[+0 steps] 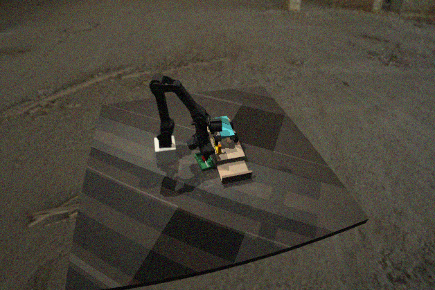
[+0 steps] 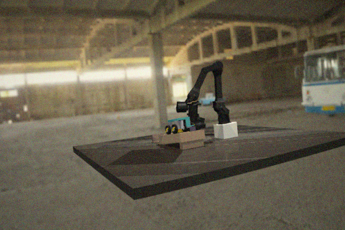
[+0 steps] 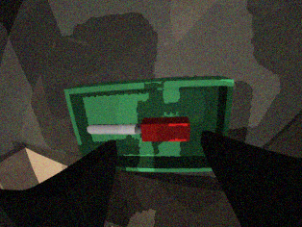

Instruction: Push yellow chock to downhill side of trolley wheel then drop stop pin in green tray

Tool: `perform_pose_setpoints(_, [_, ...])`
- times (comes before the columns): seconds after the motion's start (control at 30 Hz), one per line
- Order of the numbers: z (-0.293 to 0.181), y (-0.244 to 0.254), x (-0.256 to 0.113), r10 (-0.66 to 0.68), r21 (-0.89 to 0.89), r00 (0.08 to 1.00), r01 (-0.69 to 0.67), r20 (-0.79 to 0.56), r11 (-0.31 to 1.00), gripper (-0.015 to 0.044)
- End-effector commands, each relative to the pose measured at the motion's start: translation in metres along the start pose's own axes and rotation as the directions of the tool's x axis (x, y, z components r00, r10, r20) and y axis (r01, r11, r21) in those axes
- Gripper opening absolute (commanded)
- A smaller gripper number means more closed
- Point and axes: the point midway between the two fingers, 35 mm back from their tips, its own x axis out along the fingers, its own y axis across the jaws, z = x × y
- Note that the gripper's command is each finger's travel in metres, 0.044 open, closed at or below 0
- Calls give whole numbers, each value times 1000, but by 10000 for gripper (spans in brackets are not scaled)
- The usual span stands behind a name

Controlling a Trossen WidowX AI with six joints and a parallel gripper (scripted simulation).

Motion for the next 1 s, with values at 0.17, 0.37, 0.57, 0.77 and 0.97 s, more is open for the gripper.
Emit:
perform_pose_setpoints(0.17, [0, 1, -3, 1, 0, 1000, -1, 0, 1000, 340])
perform_pose_setpoints(0.37, [1, 4, -25, 1, 3, 1000, -1, 3, 1000, 340])
perform_pose_setpoints(0.57, [0, 6, -40, 1, 3, 1000, -1, 3, 1000, 440])
perform_pose_setpoints(0.77, [0, 10, -62, 1, 3, 1000, -1, 3, 1000, 440])
perform_pose_setpoints(0.97, [0, 14, -84, 1, 3, 1000, -1, 3, 1000, 440])
